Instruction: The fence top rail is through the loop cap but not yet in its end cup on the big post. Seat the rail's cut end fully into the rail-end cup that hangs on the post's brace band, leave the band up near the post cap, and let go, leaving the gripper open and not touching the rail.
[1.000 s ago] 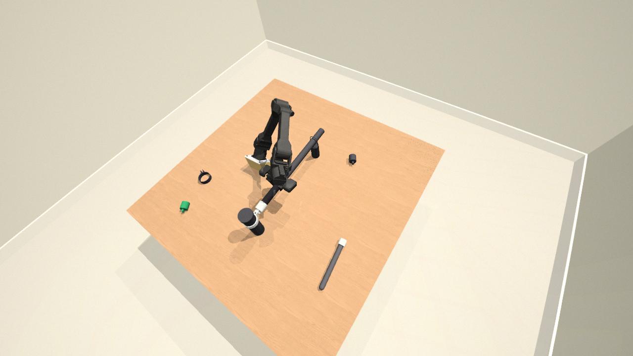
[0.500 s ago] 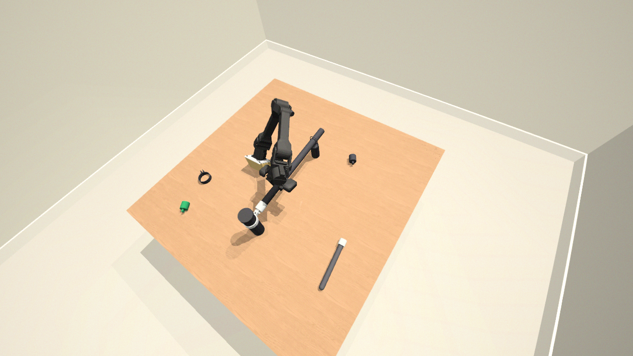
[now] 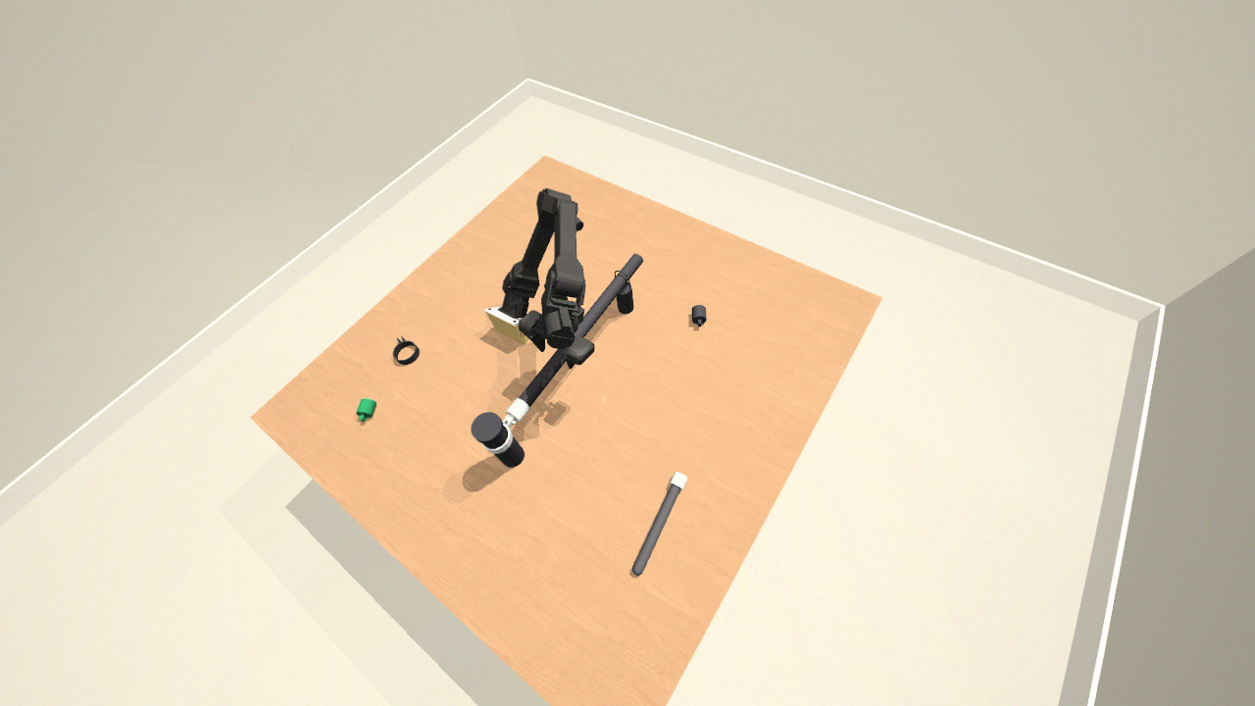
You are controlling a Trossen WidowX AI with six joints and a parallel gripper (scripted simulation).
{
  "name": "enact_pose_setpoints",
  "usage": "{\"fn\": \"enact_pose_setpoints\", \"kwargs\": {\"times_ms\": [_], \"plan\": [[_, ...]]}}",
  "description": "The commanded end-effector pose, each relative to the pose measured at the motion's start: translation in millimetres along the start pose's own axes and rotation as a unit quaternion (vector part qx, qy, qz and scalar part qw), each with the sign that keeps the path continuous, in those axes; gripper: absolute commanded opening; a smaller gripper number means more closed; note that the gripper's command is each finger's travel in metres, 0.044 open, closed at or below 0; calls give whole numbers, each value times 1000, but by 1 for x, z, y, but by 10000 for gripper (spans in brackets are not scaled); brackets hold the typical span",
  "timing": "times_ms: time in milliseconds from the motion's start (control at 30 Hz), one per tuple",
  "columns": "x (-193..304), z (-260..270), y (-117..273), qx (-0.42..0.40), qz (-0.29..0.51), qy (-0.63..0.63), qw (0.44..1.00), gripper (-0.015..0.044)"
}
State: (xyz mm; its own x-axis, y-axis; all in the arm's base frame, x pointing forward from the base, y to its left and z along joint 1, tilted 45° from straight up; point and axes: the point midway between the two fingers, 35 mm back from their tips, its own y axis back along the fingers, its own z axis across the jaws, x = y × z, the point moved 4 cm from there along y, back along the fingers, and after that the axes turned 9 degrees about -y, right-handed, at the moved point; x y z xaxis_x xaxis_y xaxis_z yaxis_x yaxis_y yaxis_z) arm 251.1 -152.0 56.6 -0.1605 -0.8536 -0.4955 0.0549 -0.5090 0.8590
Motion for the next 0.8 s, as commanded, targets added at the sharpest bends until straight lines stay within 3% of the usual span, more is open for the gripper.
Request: {"fn": "enact_pose_setpoints", "kwargs": {"times_ms": [0,133,333,767], "plan": [[-7,2,11,0,0,-1,1000,440],[-4,1,14,3,2,1,1000,440],[-6,5,55,2,2,1,1000,440],[-6,5,57,2,2,1,1000,440]]}}
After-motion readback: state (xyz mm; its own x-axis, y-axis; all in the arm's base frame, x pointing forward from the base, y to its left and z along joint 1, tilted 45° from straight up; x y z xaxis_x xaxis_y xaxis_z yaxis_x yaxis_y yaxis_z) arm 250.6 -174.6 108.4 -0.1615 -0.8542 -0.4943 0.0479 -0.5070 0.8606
